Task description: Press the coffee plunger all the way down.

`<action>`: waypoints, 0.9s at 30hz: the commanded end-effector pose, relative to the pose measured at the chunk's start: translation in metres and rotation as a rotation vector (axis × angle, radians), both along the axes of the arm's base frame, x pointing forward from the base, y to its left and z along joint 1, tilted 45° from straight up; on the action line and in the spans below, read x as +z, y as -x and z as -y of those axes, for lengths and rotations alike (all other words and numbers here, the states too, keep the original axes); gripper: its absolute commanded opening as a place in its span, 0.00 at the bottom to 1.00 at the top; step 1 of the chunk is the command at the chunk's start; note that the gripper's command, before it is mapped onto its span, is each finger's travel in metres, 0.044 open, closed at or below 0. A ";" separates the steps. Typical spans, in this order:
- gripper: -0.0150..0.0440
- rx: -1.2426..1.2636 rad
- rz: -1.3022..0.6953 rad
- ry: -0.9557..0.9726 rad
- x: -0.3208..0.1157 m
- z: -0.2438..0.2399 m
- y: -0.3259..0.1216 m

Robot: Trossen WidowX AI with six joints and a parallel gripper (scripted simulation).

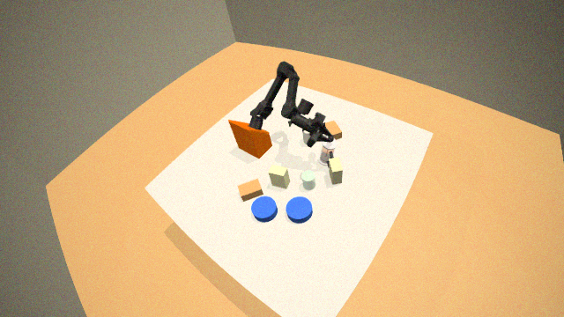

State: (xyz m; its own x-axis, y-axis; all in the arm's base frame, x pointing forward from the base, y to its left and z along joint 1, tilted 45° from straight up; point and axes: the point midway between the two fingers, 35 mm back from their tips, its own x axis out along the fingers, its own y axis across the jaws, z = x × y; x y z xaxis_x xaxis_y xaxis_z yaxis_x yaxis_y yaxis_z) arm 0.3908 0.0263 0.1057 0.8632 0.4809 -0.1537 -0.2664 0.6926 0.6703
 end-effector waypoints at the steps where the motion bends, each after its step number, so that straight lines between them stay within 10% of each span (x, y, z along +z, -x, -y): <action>1: 0.47 0.000 -0.001 0.000 0.000 0.000 0.000; 14: 1.00 0.000 -0.001 0.000 0.000 0.000 0.000; 27: 1.00 0.003 -0.016 0.001 0.050 0.050 0.035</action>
State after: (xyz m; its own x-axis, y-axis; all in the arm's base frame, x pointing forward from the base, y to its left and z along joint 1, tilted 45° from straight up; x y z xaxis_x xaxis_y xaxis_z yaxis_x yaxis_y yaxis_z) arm 0.3683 -0.0086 0.1366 0.8563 0.4856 -0.1761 -0.2507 0.6888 0.6803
